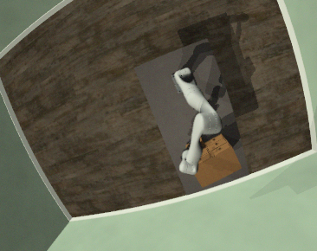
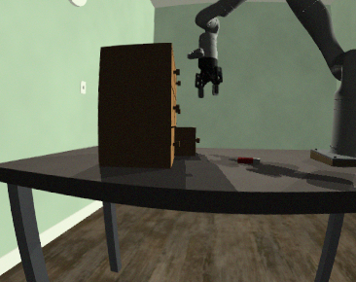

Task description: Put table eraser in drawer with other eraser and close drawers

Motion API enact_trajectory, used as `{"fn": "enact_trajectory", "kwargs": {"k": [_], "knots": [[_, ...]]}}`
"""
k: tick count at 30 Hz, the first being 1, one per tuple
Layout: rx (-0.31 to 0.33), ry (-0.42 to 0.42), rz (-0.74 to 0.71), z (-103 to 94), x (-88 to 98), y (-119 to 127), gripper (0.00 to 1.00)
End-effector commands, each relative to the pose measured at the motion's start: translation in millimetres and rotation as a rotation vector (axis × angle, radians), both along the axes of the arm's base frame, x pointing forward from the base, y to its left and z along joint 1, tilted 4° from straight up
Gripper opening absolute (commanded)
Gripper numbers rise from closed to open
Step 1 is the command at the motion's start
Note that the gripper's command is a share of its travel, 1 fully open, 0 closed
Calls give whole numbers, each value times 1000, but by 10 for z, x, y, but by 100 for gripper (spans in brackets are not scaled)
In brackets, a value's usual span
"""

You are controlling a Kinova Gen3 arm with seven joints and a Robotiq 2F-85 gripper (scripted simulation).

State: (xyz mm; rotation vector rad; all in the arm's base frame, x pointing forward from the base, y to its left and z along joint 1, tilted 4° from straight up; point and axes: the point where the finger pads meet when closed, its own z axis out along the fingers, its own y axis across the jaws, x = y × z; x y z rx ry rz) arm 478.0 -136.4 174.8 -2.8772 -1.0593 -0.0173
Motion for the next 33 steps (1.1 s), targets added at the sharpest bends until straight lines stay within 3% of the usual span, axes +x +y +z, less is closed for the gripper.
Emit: {"fn": "enact_trajectory", "kwargs": {"k": [1,19,33], "knots": [[-3,-7,-40,119,-39,7,100],[-14,27,-354,483,-385,-85,100],[-19,42,-485,635,-528,-124,100]]}}
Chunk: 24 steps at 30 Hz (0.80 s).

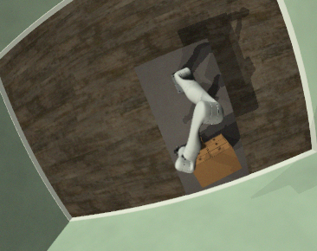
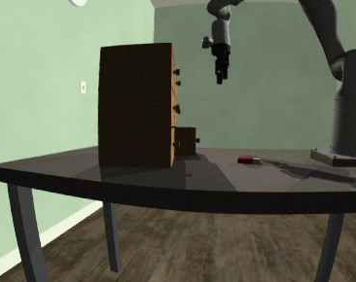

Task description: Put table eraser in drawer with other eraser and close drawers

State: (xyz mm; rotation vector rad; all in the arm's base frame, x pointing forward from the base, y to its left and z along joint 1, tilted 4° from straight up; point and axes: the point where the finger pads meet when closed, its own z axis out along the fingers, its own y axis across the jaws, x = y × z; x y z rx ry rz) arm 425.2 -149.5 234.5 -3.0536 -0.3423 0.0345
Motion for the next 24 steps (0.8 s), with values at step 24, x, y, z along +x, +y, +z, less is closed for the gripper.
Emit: {"fn": "enact_trajectory", "kwargs": {"k": [24], "knots": [[-1,-3,-31,68,-30,0,100]]}}
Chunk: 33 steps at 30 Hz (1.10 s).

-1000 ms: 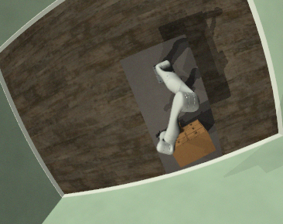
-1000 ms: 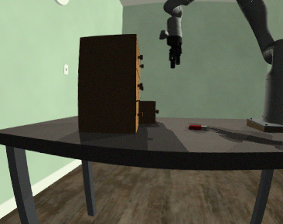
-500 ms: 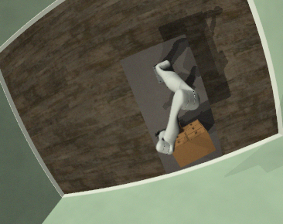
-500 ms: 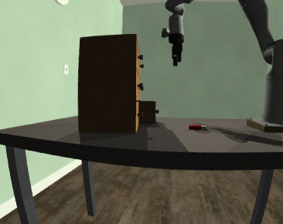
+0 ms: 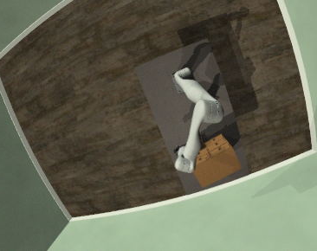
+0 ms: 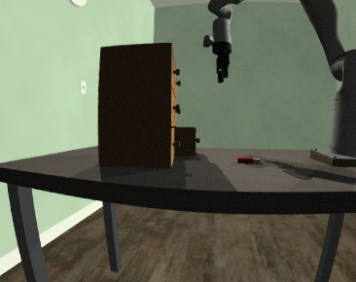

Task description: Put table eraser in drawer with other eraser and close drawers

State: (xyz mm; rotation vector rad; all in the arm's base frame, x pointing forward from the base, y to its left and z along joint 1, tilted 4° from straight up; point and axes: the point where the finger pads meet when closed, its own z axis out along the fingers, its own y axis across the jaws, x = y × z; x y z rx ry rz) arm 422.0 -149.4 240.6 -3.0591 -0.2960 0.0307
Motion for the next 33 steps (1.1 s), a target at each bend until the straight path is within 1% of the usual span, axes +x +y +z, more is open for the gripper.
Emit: {"fn": "enact_trajectory", "kwargs": {"k": [1,9,16,20,30,32,33], "knots": [[0,-2,0,7,3,-2,100],[0,-2,0,6,0,-1,100],[0,-2,0,-27,-90,14,100],[0,-2,0,-98,-284,48,100],[0,-2,0,-351,-970,167,100],[0,-2,0,-351,-970,167,100],[0,-2,0,-370,-1022,176,100]]}}
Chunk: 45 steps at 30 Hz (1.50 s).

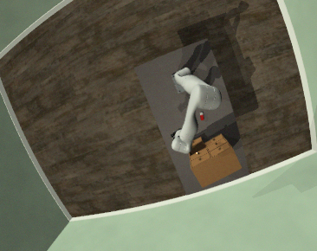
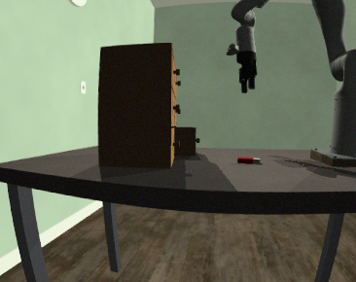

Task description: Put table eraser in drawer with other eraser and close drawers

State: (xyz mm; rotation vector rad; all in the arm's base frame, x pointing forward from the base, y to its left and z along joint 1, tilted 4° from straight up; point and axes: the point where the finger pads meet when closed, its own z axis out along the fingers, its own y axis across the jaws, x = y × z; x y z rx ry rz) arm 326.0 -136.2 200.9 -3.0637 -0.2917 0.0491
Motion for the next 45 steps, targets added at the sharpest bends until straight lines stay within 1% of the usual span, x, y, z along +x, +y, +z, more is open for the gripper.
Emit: {"fn": "enact_trajectory", "kwargs": {"k": [1,3,6,17,25,31,34,39,45], "knots": [[5,-13,2,11,-107,52,100],[5,-13,2,-13,-173,64,100],[5,-13,2,-29,-215,71,100],[8,-14,4,-34,-219,80,100],[32,-15,15,-69,-224,142,100],[72,-20,33,-125,-231,246,100],[81,-21,36,-136,-232,269,100],[134,-31,58,-203,-234,406,100],[215,-56,89,-291,-223,614,100]]}}
